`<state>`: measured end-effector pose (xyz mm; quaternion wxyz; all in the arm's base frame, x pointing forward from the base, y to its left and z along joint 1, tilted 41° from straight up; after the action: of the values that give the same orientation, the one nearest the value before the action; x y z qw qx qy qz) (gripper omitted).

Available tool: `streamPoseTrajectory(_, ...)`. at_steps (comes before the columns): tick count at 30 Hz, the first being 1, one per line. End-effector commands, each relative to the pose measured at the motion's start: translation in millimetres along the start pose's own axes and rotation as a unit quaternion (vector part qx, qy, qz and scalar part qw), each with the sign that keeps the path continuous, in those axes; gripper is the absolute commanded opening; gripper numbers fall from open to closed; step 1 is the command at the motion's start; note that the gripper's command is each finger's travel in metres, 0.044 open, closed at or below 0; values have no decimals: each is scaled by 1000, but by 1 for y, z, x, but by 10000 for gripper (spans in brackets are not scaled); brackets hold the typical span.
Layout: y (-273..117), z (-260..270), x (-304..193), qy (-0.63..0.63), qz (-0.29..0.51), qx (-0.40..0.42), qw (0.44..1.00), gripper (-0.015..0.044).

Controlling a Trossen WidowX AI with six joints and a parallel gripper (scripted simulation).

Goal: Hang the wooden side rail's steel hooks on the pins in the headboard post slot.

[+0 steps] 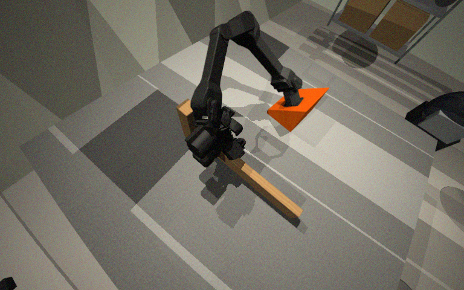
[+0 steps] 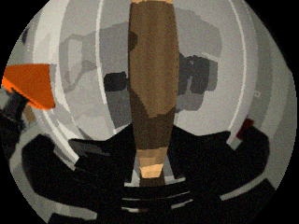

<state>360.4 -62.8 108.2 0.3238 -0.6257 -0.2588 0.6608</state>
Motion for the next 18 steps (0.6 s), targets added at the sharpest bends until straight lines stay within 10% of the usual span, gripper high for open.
streamPoseTrajectory(1,-8,-1,-1,2,-2,-9,1000,0)
streamPoseTrajectory(18,-11,-1,-1,2,-2,-9,1000,0)
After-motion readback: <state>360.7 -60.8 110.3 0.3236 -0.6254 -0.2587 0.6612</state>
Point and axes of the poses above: the point midway between the two fingers, 35 mm back from their tips, its own y axis out along the fingers, its own z axis across the jaws, x = y × z, the point moved 9 cm from there along -y, back along the fingers, and after that the axes turned 4 degrees about -y, right-handed, at the moved point
